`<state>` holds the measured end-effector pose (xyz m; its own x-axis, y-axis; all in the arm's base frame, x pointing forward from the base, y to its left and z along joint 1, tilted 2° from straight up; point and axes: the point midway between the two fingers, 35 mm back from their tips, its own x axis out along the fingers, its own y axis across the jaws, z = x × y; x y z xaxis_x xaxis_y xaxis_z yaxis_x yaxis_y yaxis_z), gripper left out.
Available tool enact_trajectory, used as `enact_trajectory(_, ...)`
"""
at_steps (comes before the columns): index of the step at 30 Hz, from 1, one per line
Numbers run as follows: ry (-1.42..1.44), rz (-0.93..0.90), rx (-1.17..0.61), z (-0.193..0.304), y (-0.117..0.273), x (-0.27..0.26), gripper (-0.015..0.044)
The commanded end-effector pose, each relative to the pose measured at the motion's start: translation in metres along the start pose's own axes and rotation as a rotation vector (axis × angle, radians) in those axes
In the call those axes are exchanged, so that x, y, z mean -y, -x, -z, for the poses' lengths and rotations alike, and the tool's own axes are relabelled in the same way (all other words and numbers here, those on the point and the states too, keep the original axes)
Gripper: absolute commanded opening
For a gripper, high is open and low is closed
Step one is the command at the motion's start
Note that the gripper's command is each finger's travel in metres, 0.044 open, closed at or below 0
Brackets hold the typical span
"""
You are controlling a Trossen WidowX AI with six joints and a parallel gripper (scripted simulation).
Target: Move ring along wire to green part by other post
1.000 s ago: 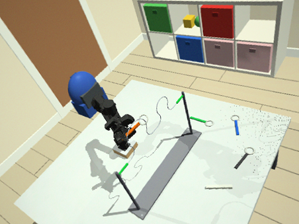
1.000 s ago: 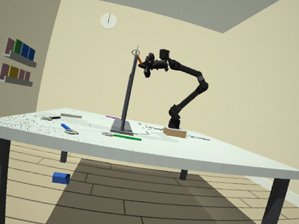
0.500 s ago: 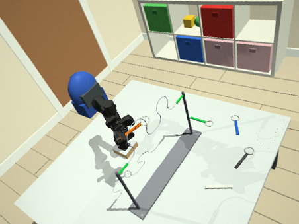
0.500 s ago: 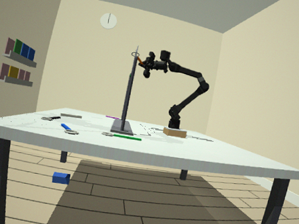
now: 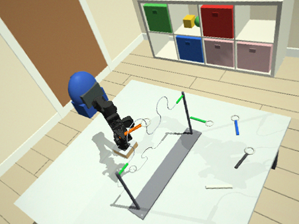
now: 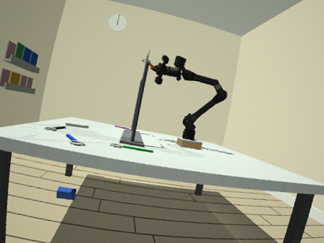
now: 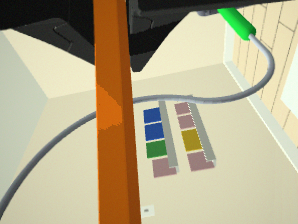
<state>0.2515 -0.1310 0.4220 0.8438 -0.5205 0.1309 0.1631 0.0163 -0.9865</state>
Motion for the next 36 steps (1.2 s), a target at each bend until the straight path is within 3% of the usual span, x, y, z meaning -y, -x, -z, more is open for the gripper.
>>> enact_trajectory(1,0.062,0.039,0.01,-0.0003,0.0006,0.004,-0.015)
enact_trajectory(36,0.379,0.219,0.047,0.0007,-0.0008,0.0094,-0.015)
